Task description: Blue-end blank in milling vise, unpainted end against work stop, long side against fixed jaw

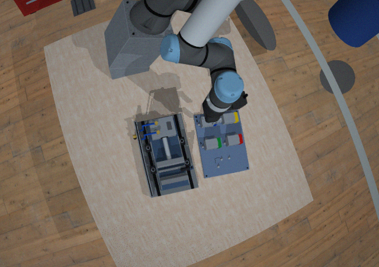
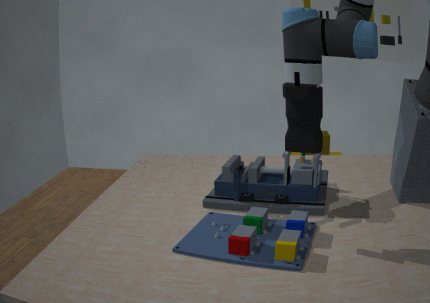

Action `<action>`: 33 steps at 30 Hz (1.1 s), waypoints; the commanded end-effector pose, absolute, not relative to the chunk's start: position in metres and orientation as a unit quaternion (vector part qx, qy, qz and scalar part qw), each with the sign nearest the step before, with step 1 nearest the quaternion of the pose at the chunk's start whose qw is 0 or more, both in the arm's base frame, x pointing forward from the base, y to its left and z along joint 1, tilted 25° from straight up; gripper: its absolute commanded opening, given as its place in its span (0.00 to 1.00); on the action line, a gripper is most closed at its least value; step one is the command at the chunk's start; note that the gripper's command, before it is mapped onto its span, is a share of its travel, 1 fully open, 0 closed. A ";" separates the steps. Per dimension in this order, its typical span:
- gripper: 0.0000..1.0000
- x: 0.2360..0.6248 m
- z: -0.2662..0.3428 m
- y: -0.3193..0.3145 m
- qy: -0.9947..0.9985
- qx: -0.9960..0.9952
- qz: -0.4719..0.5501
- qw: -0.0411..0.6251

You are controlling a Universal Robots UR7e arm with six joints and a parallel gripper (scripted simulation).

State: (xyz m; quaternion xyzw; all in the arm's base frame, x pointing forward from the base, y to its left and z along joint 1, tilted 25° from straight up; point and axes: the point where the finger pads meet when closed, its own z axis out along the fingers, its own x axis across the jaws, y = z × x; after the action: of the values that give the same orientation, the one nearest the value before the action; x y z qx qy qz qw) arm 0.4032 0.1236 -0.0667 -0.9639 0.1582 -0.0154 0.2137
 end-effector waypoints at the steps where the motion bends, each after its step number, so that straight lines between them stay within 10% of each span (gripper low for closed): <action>1: 1.00 0.403 -0.066 0.123 0.159 -0.964 -0.016 0.214; 33: 1.00 0.412 -0.133 0.153 0.159 -0.964 -0.016 0.214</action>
State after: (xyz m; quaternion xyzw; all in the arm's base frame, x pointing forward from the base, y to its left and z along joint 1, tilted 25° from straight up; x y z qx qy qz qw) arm 0.4038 0.1438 -0.1107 -0.9638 0.1581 -0.0097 0.2142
